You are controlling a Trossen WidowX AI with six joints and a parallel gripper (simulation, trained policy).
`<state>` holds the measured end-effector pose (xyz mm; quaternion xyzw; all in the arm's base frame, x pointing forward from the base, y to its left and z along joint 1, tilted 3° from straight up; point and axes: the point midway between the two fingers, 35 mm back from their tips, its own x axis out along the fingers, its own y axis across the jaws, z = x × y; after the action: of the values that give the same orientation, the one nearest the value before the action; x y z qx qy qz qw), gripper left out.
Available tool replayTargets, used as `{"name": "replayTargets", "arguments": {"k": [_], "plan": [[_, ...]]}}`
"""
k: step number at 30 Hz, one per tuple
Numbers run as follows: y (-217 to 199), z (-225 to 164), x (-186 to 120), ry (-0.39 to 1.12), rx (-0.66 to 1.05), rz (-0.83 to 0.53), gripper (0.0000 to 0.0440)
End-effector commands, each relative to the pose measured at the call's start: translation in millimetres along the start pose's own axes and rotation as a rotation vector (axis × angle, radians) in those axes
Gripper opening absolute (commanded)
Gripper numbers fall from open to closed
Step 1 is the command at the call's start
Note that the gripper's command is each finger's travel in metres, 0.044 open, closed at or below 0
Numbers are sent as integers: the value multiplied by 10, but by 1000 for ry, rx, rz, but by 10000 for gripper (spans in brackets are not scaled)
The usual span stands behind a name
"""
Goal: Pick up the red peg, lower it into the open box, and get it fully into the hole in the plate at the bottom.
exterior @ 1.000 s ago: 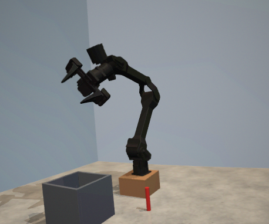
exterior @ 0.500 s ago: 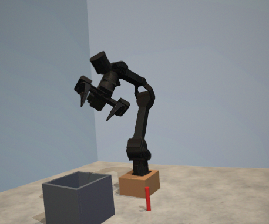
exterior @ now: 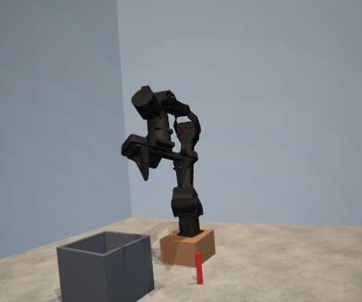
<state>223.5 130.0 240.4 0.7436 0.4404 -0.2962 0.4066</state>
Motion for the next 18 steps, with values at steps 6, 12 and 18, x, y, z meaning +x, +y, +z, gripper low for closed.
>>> {"name": "replayTargets", "arguments": {"k": [6,12,18], "plan": [[-461,80,307,-78,-66,-208,434],[-704,167,445,-136,-128,-316,440],[-907,293,576,-196,-190,-411,440]]}}
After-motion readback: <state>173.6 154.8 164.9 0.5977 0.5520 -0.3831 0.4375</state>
